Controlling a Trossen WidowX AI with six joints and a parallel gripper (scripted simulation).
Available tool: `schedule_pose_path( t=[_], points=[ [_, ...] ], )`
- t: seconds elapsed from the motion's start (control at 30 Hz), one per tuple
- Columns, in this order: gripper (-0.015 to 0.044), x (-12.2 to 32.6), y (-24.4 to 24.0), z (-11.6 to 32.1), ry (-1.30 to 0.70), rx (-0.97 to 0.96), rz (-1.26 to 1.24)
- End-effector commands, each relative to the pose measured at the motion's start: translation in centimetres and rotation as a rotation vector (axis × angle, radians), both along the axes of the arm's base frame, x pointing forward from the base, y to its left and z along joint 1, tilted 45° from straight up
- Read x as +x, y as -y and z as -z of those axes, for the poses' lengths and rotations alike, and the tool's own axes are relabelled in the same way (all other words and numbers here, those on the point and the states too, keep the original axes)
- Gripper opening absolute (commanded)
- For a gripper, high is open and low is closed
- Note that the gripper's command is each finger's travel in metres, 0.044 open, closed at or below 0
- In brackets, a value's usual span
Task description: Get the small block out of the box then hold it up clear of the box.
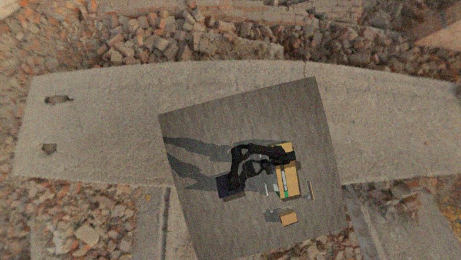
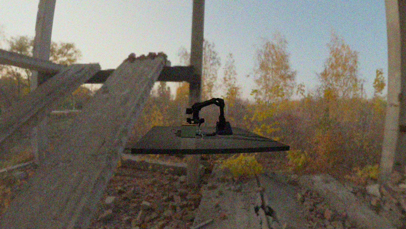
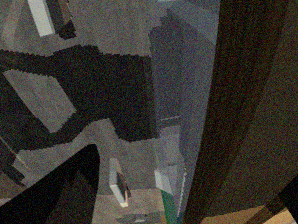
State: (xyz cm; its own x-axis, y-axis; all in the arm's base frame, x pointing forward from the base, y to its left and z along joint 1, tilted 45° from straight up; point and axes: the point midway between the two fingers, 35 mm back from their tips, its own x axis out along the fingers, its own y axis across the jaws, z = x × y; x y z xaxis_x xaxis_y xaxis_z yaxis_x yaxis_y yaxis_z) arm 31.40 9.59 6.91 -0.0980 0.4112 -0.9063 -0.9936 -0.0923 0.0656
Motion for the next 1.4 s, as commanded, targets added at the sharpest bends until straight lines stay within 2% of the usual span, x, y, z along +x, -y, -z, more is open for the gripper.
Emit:
schedule_pose_path(
  t=[0.0,0.9,1.37],
  points=[
    [0.04,0.0,0.9,0.9,-0.002,-0.001,-0.001],
    [0.04,0.1,6.0,5.9,-0.002,-0.004,-0.001],
    [0.04,-0.1,4.9,4.8,-0.002,-0.003,-0.001]
  ],
)
